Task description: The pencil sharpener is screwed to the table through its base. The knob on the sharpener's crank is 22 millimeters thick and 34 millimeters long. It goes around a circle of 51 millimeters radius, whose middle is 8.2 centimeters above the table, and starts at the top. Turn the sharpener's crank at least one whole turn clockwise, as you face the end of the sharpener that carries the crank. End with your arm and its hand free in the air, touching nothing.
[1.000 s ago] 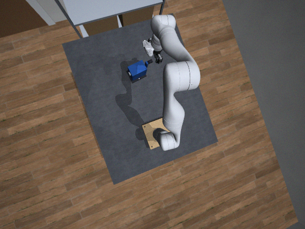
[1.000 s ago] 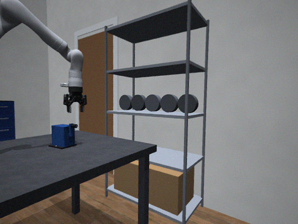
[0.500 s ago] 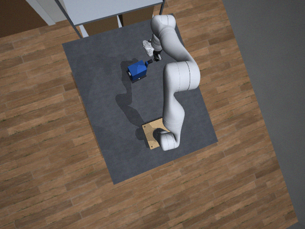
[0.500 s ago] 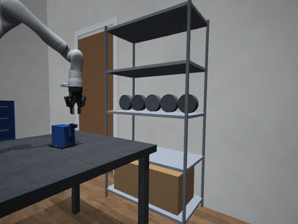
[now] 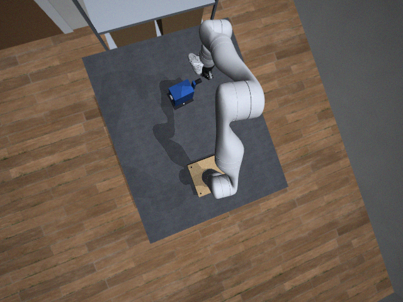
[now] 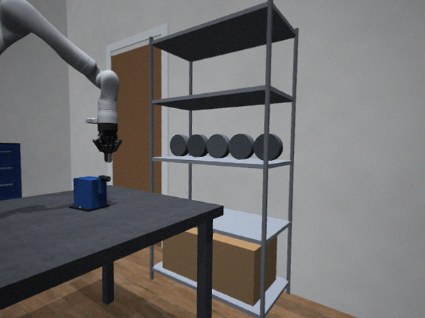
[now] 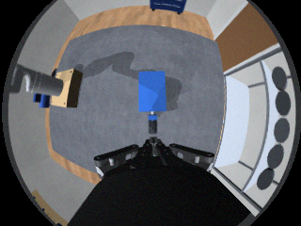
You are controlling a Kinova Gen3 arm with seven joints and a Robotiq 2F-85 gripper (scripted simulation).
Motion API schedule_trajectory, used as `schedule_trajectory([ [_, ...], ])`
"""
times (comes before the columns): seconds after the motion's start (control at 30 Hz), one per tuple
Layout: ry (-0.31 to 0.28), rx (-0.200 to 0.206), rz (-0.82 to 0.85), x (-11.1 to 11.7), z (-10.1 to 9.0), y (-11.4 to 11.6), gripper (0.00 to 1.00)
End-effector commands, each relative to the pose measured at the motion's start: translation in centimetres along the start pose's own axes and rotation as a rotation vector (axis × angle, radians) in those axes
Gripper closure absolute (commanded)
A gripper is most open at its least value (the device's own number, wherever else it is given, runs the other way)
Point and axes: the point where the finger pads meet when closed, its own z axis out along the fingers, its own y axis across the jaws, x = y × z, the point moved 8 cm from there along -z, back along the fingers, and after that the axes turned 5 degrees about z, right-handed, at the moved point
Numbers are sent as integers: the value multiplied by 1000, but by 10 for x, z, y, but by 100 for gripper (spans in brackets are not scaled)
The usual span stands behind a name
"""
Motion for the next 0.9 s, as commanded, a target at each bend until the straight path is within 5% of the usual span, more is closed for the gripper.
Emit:
schedule_trajectory([
  [0.0,-1,-2,0,0,-1,0,100],
  [0.3,-1,-2,0,0,-1,0,100],
  [0.33,-1,-2,0,0,-1,0,47],
  [0.87,-1,-2,0,0,-1,0,47],
])
